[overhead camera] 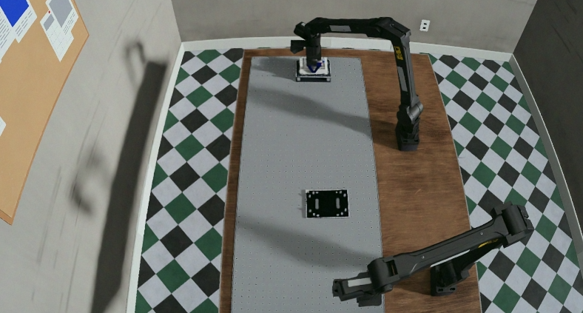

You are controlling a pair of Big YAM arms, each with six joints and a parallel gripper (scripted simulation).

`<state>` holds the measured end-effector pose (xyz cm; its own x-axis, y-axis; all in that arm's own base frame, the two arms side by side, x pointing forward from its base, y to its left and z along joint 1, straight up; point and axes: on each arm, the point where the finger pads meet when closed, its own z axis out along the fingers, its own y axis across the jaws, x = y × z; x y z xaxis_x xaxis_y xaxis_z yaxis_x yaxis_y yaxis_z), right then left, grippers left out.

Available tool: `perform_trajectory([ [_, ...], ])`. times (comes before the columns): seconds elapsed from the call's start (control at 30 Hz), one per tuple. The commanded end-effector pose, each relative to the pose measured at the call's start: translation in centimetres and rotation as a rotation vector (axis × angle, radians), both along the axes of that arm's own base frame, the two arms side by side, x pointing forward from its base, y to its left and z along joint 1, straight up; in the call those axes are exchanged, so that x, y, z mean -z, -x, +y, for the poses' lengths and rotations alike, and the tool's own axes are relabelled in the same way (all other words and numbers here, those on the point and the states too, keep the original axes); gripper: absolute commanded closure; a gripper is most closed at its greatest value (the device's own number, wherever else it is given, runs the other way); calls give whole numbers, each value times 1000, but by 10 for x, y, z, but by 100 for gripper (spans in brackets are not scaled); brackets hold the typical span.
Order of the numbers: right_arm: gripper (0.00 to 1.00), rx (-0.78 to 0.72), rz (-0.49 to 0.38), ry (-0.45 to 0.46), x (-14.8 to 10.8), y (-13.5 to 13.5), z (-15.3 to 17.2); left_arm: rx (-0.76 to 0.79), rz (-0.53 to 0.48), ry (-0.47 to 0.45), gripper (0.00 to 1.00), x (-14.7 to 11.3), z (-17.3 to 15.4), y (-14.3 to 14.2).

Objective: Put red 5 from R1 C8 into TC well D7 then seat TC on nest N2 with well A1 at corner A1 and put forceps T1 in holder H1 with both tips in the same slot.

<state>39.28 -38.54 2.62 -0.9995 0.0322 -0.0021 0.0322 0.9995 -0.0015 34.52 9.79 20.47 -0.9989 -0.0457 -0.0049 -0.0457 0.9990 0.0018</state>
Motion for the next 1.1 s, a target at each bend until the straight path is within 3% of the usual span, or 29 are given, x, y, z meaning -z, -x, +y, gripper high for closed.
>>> perform_trajectory([
  [0.0,0,-3,-3,4,3,-6,0,-5,-30,-8,76,-11,2,-9],
  [0.13,0,-3,-3,4,3,-6,0,-5,-30,-8,76,-11,2,-9],
  [0.2,0,-3,-38,38,-30,-14,-8,-5,-30,-8,76,-11,2,-9],
  [0.3,0,-3,-50,50,-42,-19,-12,-5,-30,-8,76,-11,2,-9],
  [0.47,0,-3,-30,30,-32,-17,-11,-5,-30,-8,76,-11,2,-9],
  [0.5,0,-3,4,-3,-18,-1,5,-5,-30,-8,76,-11,2,-9],
  [0.67,0,-3,-47,46,-54,-18,-11,-5,-30,-8,76,-11,2,-9],
  [0.73,0,-3,-34,34,-48,-17,-11,-5,-30,-8,76,-11,2,-9],
  [1.03,0,-3,-42,42,-66,-17,-11,-5,-30,-8,76,-11,2,-9],
  [1.07,0,-3,-7,8,-47,-8,-2,-5,-30,-8,76,-11,2,-9],
])
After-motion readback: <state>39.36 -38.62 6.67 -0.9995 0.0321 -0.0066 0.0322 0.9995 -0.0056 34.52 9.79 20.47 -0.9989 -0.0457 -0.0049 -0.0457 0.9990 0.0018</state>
